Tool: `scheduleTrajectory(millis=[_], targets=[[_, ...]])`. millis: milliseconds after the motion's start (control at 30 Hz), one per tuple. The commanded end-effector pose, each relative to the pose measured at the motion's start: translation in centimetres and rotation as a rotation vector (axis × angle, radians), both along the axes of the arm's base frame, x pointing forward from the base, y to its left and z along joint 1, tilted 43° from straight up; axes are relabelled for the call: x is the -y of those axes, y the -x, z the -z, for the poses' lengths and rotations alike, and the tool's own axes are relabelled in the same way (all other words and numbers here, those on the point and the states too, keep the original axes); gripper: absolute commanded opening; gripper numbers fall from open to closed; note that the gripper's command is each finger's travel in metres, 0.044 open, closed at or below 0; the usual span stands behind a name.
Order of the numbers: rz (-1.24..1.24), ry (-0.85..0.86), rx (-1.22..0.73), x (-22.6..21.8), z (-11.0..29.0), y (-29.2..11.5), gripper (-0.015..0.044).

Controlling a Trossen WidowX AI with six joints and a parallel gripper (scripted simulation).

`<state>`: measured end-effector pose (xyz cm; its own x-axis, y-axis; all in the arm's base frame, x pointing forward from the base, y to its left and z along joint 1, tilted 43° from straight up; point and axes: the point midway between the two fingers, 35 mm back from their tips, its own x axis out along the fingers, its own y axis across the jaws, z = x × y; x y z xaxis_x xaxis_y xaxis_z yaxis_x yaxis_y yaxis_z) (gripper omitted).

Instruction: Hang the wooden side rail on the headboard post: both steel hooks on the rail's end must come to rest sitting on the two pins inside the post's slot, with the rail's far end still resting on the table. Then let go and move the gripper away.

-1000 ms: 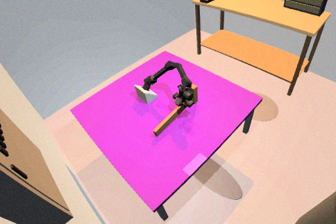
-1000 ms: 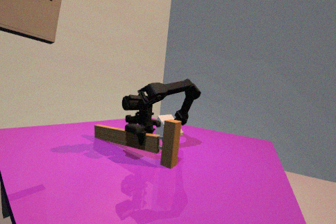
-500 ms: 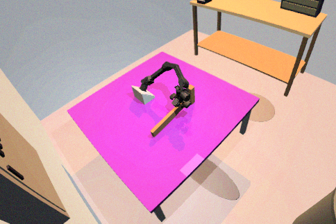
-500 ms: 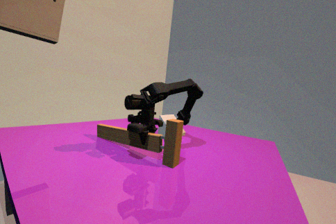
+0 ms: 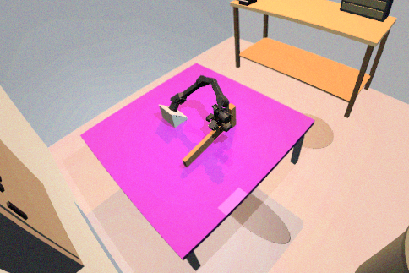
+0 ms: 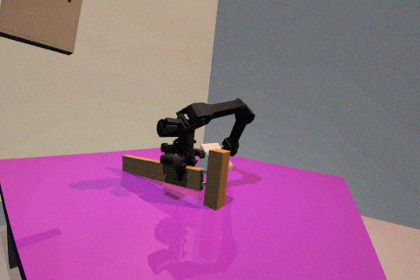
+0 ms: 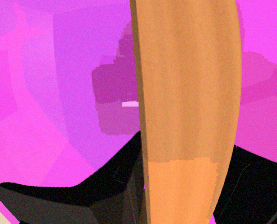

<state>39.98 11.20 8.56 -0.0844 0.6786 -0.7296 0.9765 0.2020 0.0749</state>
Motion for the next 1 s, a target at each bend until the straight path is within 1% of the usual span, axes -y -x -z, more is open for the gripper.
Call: scheduleTrajectory(millis=[0, 967], targets=[[0.013, -0.004, 0.020, 0.36, -0.88, -0.30, 0.0000], [0.013, -0.004, 0.020, 0.12, -1.02, -0.10, 0.0000]])
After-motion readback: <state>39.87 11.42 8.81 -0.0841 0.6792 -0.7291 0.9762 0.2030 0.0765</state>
